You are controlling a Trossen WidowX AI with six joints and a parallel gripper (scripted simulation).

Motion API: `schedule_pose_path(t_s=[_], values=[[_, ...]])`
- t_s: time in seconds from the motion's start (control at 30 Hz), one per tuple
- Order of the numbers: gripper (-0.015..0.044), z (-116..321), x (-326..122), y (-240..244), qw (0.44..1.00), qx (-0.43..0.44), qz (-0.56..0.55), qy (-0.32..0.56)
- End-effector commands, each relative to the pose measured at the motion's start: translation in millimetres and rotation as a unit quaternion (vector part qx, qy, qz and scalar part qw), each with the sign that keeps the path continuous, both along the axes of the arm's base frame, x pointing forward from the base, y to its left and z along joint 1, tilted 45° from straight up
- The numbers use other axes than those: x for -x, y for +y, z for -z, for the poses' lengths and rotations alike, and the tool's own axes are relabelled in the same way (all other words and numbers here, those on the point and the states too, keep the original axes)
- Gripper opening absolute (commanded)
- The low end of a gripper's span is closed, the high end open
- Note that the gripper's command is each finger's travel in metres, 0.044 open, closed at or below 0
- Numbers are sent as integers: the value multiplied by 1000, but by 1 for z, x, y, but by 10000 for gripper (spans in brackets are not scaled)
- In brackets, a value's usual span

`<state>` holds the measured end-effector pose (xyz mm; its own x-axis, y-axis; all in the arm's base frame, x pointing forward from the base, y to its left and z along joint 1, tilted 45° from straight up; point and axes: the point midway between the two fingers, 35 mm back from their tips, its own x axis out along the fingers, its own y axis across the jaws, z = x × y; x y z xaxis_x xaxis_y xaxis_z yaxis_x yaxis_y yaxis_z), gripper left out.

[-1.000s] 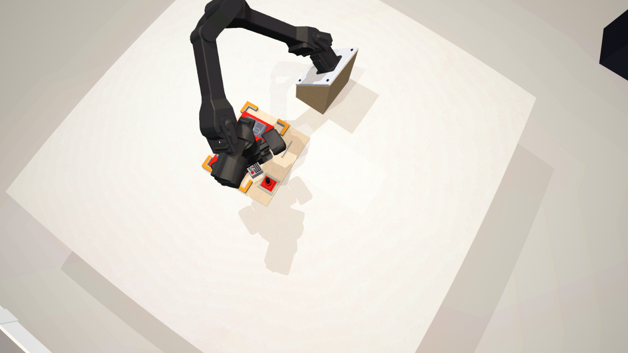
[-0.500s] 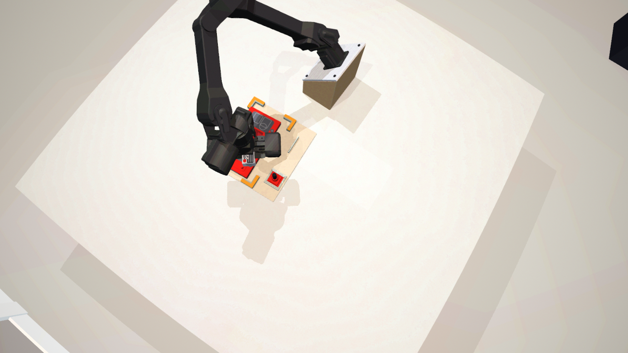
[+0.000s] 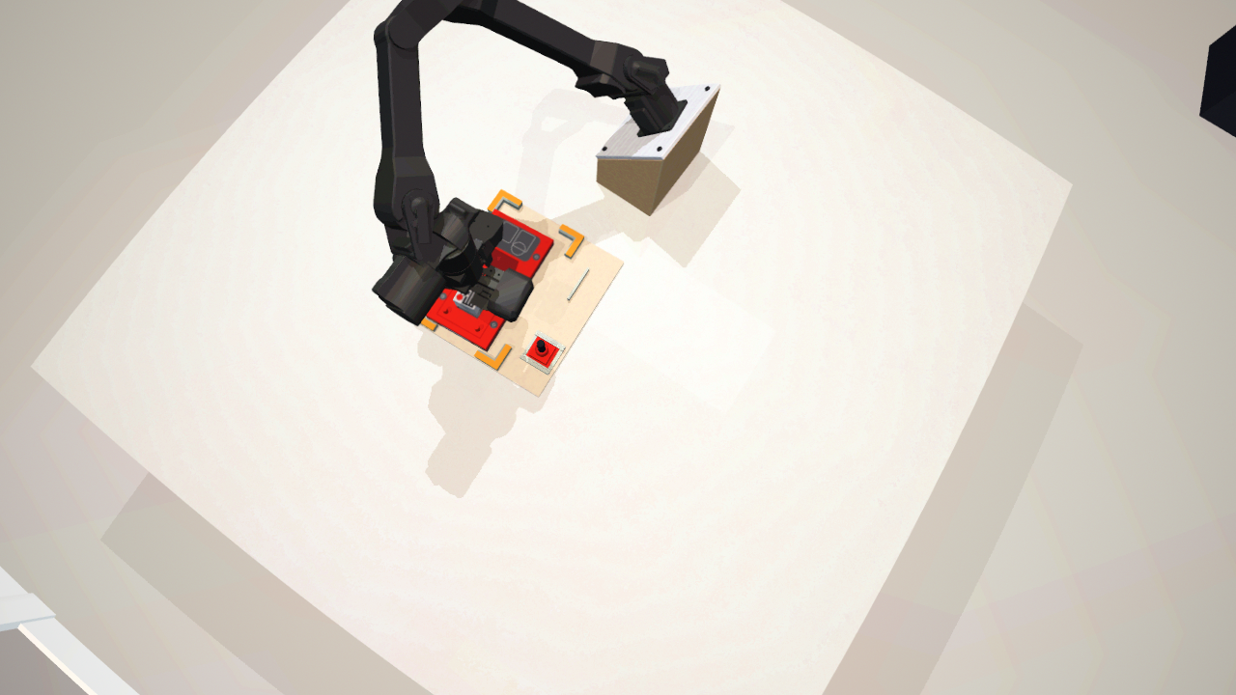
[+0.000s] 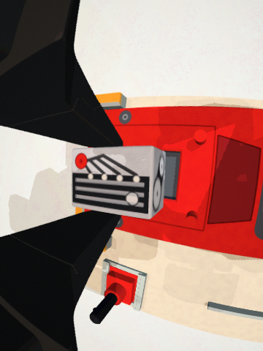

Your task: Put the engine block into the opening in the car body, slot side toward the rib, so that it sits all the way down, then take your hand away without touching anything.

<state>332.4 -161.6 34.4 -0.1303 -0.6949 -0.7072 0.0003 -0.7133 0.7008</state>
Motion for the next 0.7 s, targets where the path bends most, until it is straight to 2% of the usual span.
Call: schedule_pose_path(t_s=[0.0, 0.13, 0.67], values=[[53, -1, 3, -3, 999, 8, 24, -23], [157, 0, 4, -2, 999, 10, 37, -36], [159, -1, 4, -3, 1000, 7, 20, -19]])
